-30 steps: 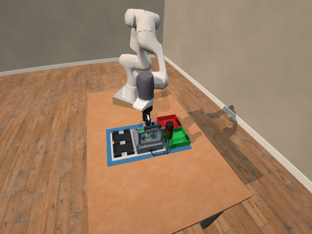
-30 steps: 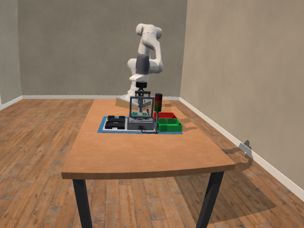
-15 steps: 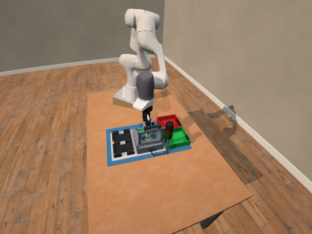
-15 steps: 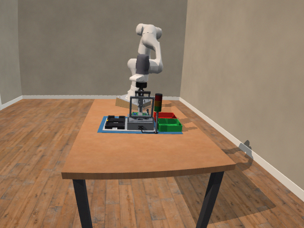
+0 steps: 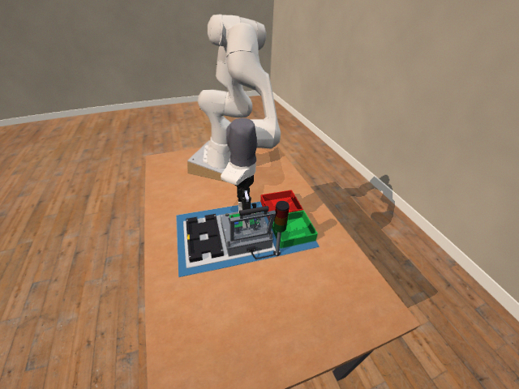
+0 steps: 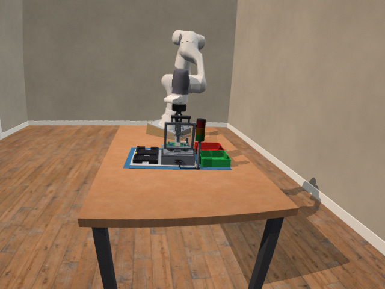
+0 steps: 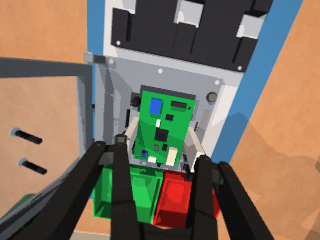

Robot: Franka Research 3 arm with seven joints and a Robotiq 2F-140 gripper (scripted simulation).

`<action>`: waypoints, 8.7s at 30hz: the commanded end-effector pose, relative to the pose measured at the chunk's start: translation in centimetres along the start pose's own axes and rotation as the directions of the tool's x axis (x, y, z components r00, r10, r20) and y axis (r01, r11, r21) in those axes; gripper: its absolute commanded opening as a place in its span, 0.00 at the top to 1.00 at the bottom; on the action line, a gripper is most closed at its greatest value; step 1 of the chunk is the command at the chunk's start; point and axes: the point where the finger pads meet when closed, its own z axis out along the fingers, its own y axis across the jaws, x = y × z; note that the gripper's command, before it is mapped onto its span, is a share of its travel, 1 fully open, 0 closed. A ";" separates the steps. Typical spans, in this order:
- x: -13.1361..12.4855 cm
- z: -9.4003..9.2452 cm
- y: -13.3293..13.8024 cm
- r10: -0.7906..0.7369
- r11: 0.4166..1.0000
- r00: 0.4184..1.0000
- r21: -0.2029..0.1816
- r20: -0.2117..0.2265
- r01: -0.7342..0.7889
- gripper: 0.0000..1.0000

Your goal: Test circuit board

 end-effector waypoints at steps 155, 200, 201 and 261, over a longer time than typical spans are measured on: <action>-0.1 0.6 -0.1 -0.002 1.000 1.000 0.000 -0.002 0.002 0.54; -0.1 0.7 -0.2 -0.002 1.000 1.000 0.000 -0.002 0.002 0.54; -0.1 0.7 -0.2 -0.002 1.000 1.000 0.000 -0.002 0.002 0.54; -0.1 1.1 -0.2 -0.002 1.000 1.000 0.000 -0.002 0.002 0.42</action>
